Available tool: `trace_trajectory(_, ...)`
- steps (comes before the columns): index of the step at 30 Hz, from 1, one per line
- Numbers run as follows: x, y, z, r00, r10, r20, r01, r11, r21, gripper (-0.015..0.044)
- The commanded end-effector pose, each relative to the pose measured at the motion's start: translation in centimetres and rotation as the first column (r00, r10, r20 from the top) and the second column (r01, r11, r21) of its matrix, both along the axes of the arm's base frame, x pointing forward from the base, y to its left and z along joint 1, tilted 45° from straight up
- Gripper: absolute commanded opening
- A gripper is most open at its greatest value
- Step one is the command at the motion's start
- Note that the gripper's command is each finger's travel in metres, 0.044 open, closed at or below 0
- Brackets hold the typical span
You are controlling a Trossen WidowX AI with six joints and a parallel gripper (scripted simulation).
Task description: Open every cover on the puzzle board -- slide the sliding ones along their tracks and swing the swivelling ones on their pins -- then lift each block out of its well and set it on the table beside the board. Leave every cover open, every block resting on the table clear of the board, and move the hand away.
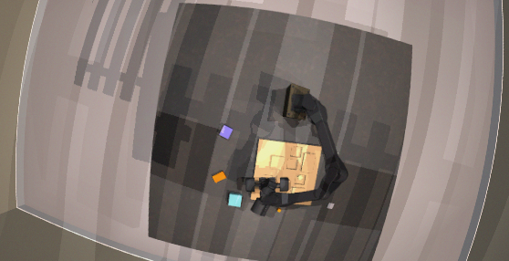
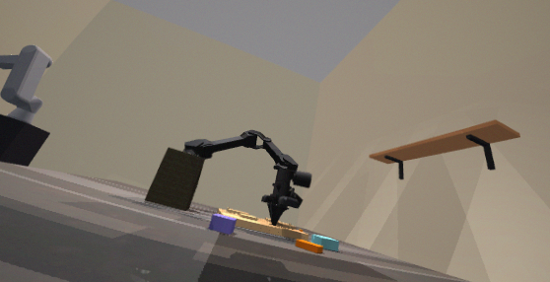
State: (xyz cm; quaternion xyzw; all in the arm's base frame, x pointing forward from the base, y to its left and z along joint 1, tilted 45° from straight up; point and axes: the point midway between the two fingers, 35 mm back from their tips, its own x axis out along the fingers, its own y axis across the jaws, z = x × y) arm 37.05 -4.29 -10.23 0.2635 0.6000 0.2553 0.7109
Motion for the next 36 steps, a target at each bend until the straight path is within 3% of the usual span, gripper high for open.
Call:
trace_trajectory(1, -0.05, 0.22, -0.02, 1.0, 0.004, 0.0, -0.004, 1.0, 0.004, 0.0)
trace_trajectory(22, -0.01, -0.22, 0.2, 1.0, 0.014, 0.012, -0.014, 1.0, -0.002, 0.0)
trace_trajectory(27, -0.02, -0.37, 0.35, 0.947, 0.239, 0.214, -0.229, 0.971, -0.073, 0.0)
trace_trajectory(33, -0.04, -0.64, 0.61, 0.645, 0.591, 0.485, -0.519, 0.804, -0.29, 0.0)
trace_trajectory(34, -0.05, -0.45, 0.4, 0.875, 0.364, 0.319, -0.339, 0.931, -0.133, 0.0026)
trace_trajectory(36, -0.06, -0.58, 0.53, 0.857, 0.388, 0.338, -0.359, 0.922, -0.146, 0.0079)
